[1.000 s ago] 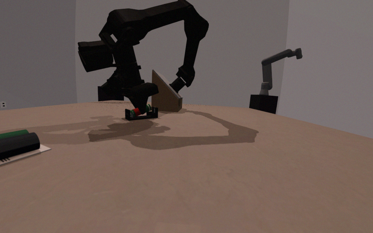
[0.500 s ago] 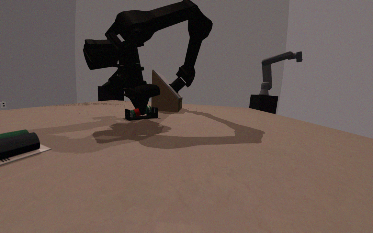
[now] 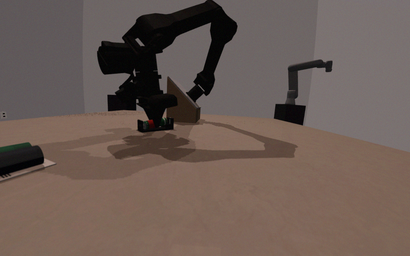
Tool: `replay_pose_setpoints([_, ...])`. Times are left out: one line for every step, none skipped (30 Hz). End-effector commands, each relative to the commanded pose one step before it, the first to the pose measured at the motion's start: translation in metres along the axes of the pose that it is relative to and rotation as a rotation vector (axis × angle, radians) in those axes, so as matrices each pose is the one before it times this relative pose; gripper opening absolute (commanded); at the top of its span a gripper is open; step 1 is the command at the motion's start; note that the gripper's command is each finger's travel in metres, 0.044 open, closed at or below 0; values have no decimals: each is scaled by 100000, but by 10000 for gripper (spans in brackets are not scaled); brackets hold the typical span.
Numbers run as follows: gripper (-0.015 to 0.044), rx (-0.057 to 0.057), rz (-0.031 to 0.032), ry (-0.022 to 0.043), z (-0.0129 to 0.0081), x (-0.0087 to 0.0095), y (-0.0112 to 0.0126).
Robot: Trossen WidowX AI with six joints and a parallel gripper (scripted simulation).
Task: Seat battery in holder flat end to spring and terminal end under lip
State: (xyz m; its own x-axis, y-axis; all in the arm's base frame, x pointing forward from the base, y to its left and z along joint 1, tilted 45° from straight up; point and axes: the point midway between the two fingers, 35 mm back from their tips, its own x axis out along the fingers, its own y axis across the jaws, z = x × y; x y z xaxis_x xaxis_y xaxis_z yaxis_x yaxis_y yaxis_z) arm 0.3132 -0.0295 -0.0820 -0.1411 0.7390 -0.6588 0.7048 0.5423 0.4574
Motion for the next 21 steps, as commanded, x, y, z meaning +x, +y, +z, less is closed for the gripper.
replay_pose_setpoints([82, -321, -387, -3124, 279, 27, 16])
replay_pose_setpoints([82, 69, -2, -407, -20, 13, 7])
replay_pose_setpoints([82, 69, 0, -408, -20, 13, 7])
replay_pose_setpoints([82, 69, 2, -407, -21, 13, 7])
replay_pose_setpoints([82, 78, -1, -411, -23, 13, 9])
replay_pose_setpoints([82, 78, 2, -411, -23, 13, 9])
replay_pose_setpoints([82, 78, 4, -411, -23, 13, 9])
replay_pose_setpoints([82, 78, 6, -411, -23, 12, 9])
replay_pose_setpoints([82, 78, 9, -411, -24, 12, 9])
replay_pose_setpoints([82, 78, 11, -410, -24, 12, 9])
replay_pose_setpoints([82, 81, 9, -384, -22, 11, 7])
replay_pose_setpoints([82, 81, 11, -384, -23, 11, 7])
replay_pose_setpoints([82, 81, 13, -384, -23, 11, 7])
replay_pose_setpoints([82, 83, 9, -385, -26, 11, 12])
replay_pose_setpoints([82, 84, 11, -388, -27, 11, 12])
replay_pose_setpoints([82, 84, 13, -388, -27, 11, 12])
replay_pose_setpoints([82, 84, 15, -386, -27, 10, 12])
replay_pose_setpoints([82, 84, 18, -388, -28, 10, 12])
replay_pose_setpoints([82, 84, 20, -387, -28, 10, 12])
replay_pose_setpoints([82, 0, 0, 0, 0, 0, 0])
replay_pose_setpoints([82, 3, -1, -9, -12, 1, 1])
